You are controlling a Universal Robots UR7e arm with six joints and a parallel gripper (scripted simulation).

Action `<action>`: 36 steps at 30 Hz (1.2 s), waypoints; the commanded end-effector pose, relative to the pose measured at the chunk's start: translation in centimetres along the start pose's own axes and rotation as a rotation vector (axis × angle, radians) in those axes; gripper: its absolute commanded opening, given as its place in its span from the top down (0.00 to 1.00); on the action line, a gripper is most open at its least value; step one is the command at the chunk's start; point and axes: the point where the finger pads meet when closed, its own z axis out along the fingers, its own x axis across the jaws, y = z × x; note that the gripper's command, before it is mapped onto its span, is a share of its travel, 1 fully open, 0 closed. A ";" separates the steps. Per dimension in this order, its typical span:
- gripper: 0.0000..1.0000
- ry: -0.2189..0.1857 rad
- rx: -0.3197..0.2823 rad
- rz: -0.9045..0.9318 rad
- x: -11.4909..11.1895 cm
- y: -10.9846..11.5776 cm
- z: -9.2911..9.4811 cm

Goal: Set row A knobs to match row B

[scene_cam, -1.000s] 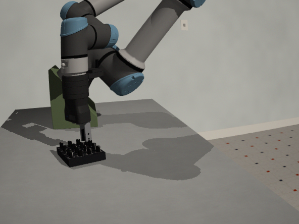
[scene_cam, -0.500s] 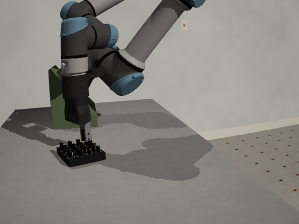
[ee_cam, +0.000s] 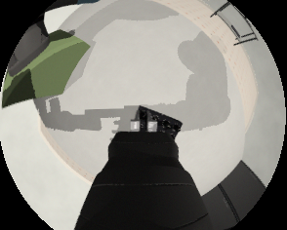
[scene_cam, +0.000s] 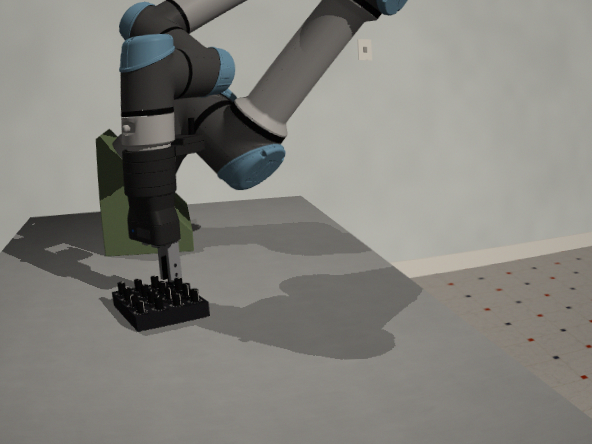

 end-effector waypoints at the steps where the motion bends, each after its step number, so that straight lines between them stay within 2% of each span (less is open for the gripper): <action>1: 0.70 0.001 -0.001 -0.035 0.0 0.0 0.0; 15: 0.70 0.000 -0.001 -0.227 0.0 0.0 0.0; 36: 0.70 0.000 -0.001 -0.659 0.0 0.0 0.0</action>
